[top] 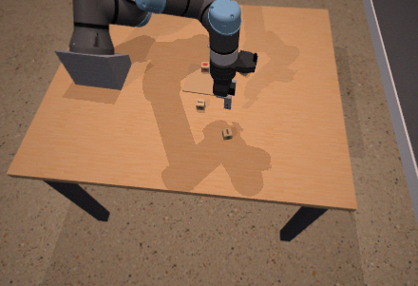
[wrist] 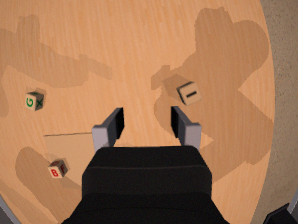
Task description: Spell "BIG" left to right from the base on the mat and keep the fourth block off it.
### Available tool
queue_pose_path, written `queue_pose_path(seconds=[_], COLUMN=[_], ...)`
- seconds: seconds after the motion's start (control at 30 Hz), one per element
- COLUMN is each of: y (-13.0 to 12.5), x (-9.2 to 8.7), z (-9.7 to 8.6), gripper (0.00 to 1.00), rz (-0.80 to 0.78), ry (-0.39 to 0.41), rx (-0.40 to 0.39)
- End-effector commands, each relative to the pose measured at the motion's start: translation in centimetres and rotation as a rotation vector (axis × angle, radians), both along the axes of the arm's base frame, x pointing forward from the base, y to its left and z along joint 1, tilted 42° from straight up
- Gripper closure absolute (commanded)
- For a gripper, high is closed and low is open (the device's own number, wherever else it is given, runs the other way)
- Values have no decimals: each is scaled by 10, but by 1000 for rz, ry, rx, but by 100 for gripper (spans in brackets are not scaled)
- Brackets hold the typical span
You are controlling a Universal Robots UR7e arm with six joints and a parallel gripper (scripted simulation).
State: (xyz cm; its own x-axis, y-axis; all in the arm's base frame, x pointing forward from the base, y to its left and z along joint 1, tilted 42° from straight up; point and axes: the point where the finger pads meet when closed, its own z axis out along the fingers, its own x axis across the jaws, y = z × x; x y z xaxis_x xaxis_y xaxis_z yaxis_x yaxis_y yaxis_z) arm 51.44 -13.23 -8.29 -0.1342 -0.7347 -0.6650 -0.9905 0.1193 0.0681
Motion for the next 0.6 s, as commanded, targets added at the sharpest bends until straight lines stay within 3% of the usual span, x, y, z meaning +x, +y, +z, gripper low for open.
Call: queue_pose_path(seconds=[0.0, 0.33, 0.57], y=[-16, -34, -40], x=[3, 5, 5], z=[-17, -45, -54], gripper=[0, 0, 0], rz=[103, 244, 289], ry=[-95, -221, -262], rx=[-7, -11, -12])
